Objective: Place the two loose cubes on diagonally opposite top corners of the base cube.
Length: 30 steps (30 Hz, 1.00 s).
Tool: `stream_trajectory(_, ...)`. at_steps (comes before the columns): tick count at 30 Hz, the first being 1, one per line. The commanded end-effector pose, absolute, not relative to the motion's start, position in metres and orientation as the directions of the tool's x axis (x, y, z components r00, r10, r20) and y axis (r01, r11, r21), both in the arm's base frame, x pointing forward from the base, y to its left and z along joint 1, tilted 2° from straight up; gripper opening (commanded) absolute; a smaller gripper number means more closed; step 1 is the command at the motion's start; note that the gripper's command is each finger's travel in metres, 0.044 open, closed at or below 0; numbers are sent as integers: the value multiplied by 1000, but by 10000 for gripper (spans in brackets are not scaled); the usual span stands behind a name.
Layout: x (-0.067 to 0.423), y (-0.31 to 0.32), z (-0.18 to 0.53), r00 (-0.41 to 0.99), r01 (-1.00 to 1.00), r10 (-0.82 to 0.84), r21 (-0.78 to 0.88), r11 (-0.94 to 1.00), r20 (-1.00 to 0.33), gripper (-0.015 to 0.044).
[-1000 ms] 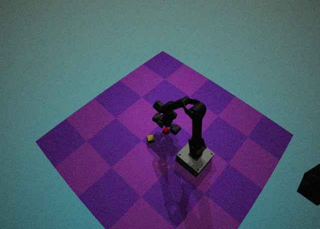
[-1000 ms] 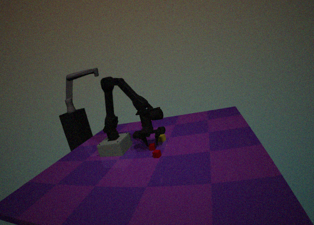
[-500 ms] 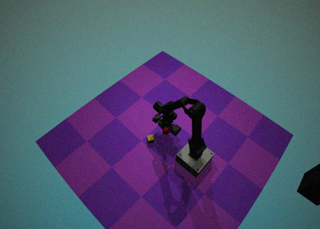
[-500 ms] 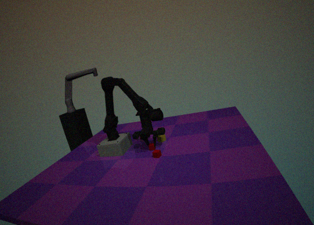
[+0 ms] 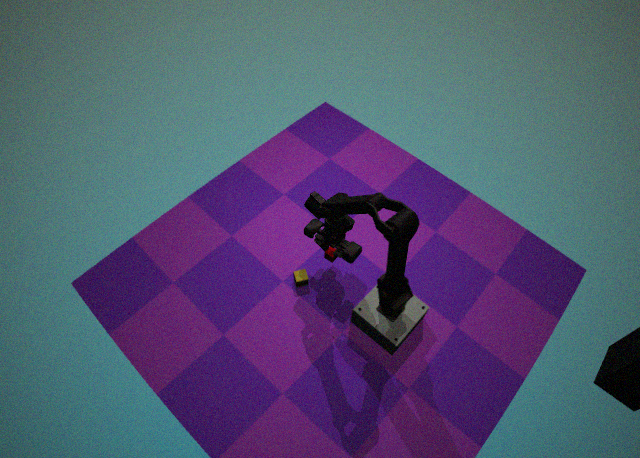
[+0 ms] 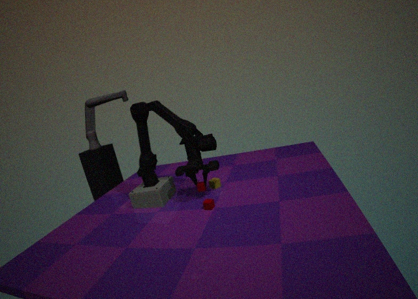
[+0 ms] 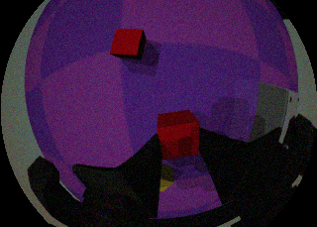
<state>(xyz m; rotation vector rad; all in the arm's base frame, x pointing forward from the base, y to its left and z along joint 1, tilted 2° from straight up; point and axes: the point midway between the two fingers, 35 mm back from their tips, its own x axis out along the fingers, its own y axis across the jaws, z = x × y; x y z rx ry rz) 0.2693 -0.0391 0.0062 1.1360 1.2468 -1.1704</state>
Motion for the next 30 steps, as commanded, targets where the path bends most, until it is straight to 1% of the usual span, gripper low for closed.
stream_trajectory(1,271,-40,21,-12,997,-18,-13,77,-1000,105)
stream_trajectory(20,266,-37,73,-12,996,-18,-14,84,-1000,105)
stream_trajectory(25,270,-25,68,-11,962,-16,-15,274,-1000,105)
stream_trajectory(30,273,-11,63,-11,877,-15,-17,481,-1000,105)
